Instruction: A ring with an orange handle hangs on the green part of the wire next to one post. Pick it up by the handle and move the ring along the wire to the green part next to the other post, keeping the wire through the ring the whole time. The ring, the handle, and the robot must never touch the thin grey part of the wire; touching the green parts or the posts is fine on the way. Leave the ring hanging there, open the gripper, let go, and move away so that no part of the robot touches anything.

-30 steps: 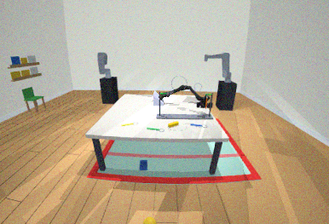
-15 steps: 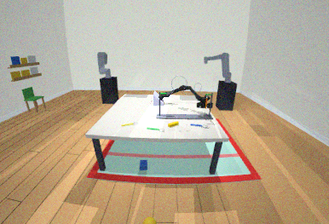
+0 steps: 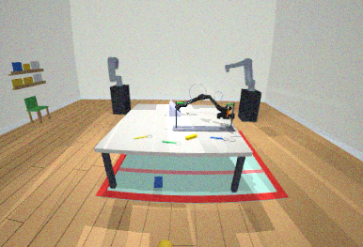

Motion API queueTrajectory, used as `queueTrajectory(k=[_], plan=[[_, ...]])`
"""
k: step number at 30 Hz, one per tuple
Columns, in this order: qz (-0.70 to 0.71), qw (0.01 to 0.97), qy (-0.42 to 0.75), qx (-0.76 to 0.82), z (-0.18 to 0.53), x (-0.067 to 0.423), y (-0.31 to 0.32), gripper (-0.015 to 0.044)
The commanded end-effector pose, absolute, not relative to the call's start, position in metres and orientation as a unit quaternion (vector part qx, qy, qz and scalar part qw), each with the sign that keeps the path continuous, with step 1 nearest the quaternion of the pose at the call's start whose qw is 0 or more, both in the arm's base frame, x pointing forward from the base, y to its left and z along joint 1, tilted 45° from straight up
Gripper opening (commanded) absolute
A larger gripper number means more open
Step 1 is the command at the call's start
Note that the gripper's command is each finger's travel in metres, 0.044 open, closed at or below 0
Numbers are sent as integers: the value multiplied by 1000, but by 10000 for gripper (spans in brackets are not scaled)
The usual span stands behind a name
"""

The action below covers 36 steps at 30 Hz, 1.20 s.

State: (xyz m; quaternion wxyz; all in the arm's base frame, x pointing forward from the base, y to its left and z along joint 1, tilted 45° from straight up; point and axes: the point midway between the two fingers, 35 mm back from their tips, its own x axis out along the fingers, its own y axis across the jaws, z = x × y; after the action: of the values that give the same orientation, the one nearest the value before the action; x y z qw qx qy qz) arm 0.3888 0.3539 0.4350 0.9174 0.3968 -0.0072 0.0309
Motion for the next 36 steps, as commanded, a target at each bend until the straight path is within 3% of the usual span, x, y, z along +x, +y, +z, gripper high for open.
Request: queueTrajectory(k=[1,4,36], plan=[[31,917,-7,397,435,389,354,-76],[31,917,-7,397,435,389,354,-150],[34,917,-11,397,444,389,342,-150]])
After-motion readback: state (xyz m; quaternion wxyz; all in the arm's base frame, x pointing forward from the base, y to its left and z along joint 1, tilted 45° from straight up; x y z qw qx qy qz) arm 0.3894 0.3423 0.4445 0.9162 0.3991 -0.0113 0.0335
